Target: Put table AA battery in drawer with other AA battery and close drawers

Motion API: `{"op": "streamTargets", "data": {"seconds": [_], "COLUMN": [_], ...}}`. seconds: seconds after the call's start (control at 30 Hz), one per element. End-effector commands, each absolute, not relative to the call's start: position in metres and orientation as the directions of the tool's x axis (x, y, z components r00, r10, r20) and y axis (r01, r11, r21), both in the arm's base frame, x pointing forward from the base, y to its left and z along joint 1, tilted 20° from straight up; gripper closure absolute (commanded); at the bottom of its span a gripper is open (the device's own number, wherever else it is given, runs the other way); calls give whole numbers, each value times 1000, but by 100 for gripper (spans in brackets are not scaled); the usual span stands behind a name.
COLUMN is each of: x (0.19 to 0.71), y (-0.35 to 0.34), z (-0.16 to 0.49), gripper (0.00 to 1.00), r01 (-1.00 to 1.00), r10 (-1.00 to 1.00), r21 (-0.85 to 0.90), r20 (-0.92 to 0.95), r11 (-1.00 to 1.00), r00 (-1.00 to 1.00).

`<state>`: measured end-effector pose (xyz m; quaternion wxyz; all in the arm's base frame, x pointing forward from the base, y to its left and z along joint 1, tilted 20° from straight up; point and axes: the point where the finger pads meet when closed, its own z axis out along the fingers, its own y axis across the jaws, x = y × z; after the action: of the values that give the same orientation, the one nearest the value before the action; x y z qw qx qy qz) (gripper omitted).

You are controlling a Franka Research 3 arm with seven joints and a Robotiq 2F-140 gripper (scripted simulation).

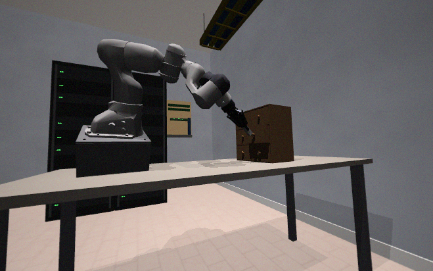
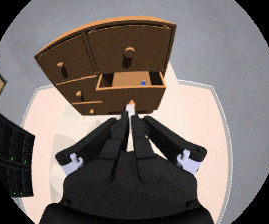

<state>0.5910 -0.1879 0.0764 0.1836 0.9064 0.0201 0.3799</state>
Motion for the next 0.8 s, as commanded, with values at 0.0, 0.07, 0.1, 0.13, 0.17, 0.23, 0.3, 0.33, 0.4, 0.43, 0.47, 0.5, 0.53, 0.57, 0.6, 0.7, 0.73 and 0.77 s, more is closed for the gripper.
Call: {"op": "streamTargets", "data": {"seconds": [0.0,0.07,0.1,0.13,0.17,0.23,0.3,0.33,0.4,0.43,0.47,0.5,0.53,0.57,0.6,0.7,0.73,0.77], "x": [596,600,601,603,605,608,611,612,614,614,615,616,618,619,620,623,624,625], "y": [-192,-193,-193,-193,-193,-194,-194,-194,-194,-194,-195,-195,-195,-195,-195,-196,-196,-196], "z": [77,77,77,77,77,77,77,77,77,77,77,77,77,77,77,77,77,77], "gripper": [100,100,100,100,100,100,100,100,100,100,100,100,100,100,100,100,100,100], "r01": [-118,-118,-118,-118,-118,-118,-118,-118,-118,-118,-118,-118,-118,-118,-118,-118,-118,-118], "r10": [164,164,164,164,164,164,164,164,164,164,164,164,164,164,164,164,164,164], "r21": [347,347,347,347,347,347,347,347,347,347,347,347,347,347,347,347,347,347], "r20": [682,682,682,682,682,682,682,682,682,682,682,682,682,682,682,682,682,682], "r11": [-931,-931,-931,-931,-931,-931,-931,-931,-931,-931,-931,-931,-931,-931,-931,-931,-931,-931], "r00": [713,713,713,713,713,713,713,713,713,713,713,713,713,713,713,713,713,713]}}
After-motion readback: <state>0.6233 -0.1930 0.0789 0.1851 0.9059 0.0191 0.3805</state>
